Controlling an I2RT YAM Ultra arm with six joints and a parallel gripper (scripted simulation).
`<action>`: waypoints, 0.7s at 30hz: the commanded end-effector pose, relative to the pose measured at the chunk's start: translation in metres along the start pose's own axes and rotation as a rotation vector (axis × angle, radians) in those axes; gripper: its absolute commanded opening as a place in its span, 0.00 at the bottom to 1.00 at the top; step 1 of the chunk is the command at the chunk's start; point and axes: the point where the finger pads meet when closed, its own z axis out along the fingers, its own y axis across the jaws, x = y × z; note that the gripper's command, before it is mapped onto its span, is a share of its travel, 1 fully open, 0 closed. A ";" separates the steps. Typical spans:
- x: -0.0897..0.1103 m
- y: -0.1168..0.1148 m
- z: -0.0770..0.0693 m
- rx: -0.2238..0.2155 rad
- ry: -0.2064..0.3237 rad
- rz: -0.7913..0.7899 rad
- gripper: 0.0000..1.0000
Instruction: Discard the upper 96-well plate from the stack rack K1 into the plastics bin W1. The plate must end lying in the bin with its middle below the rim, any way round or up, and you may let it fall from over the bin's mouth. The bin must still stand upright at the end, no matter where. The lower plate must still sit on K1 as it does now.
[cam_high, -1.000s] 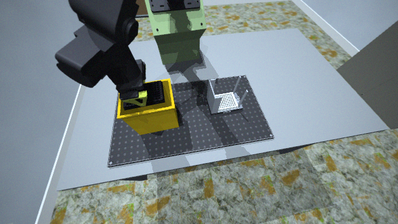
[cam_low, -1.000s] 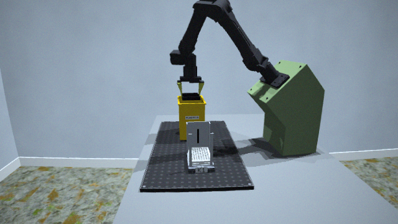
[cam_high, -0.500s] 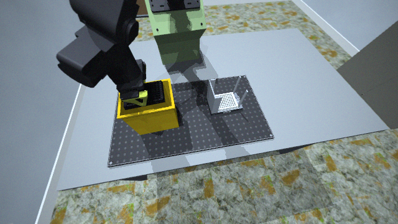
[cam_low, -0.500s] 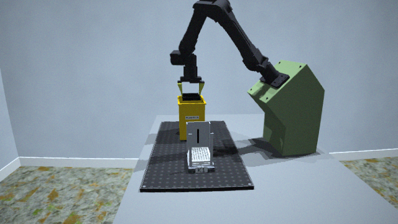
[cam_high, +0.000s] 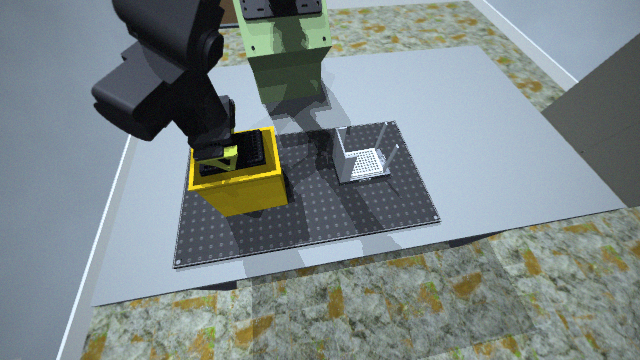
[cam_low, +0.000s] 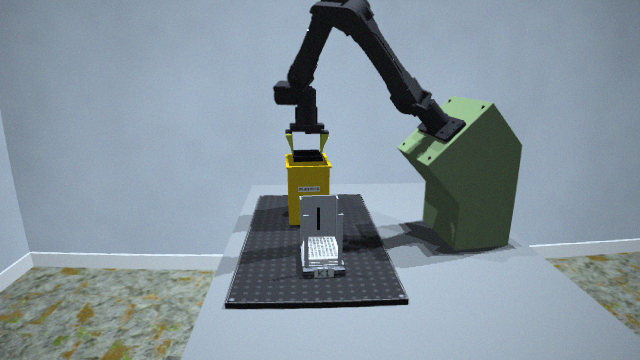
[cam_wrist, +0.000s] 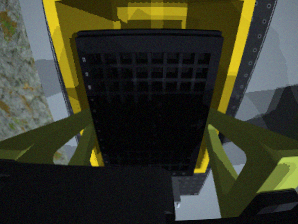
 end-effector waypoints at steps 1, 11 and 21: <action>-0.002 0.003 -0.005 -0.008 -0.019 -0.006 0.00; -0.002 0.003 -0.005 -0.008 -0.019 -0.006 1.00; -0.002 0.003 -0.005 -0.008 -0.019 -0.006 1.00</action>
